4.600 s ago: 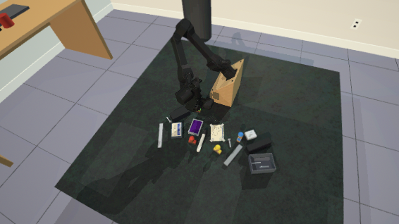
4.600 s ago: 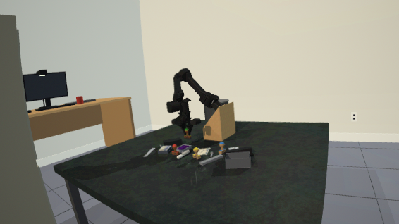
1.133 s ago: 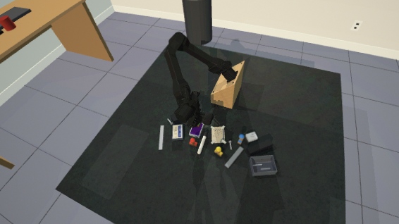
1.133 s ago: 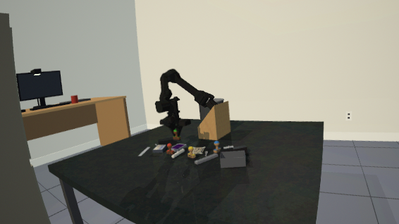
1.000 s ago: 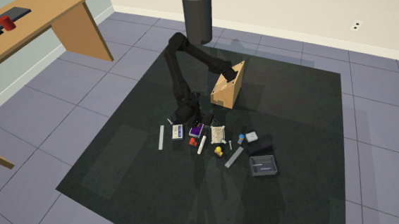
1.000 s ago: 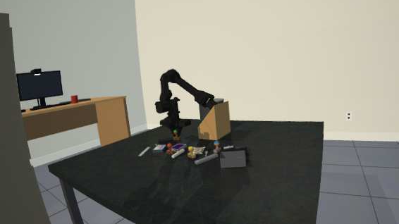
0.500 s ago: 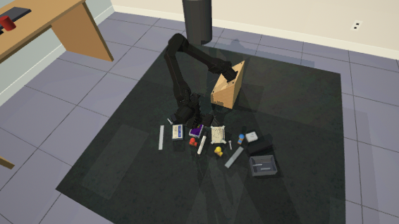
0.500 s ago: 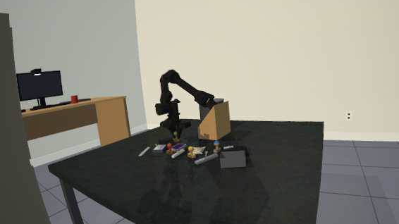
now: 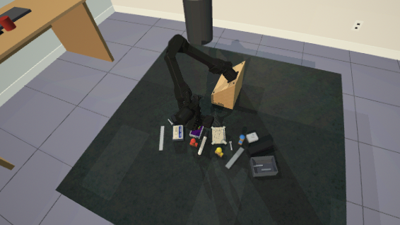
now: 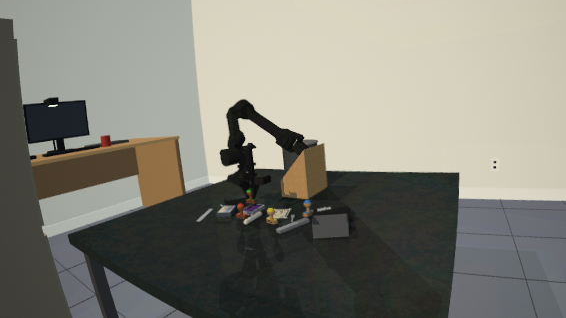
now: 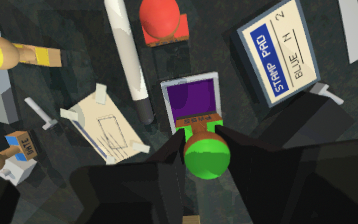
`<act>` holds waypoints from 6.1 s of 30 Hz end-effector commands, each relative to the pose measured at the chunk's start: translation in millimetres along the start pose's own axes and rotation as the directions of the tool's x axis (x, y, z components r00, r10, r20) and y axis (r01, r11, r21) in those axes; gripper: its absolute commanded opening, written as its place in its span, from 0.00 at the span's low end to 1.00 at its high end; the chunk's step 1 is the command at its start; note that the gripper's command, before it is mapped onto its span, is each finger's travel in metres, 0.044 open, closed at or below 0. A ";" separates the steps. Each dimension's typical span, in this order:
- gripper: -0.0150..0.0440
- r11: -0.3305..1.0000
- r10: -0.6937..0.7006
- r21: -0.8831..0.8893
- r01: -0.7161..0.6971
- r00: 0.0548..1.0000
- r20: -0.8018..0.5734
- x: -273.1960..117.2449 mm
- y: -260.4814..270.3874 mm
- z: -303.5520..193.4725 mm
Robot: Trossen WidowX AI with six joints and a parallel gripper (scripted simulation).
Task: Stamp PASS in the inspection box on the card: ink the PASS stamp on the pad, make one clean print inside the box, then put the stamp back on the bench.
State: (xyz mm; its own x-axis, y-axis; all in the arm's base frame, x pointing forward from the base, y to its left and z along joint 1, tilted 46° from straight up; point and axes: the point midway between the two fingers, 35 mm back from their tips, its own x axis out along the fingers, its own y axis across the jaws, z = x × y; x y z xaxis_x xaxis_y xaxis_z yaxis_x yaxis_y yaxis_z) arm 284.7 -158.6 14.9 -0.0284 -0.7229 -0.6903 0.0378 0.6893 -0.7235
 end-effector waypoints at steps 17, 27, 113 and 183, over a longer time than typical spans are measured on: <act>0.25 1.000 0.005 -0.003 -0.005 1.000 0.001 13.3 0.3 -1.1; 0.25 1.000 0.003 0.001 -0.003 1.000 0.001 15.0 0.3 -1.2; 0.25 1.000 0.006 0.001 -0.006 1.000 0.002 -20.5 1.1 0.1; 0.25 -0.019 0.005 -1.000 -0.006 1.000 -0.007 -35.1 115.6 -19.5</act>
State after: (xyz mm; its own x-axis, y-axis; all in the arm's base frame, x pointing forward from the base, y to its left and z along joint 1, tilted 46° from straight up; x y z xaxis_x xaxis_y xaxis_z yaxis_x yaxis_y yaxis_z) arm 271.1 -51.9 -42.1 -0.0323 -0.7214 -0.6917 -0.9991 0.0417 0.0031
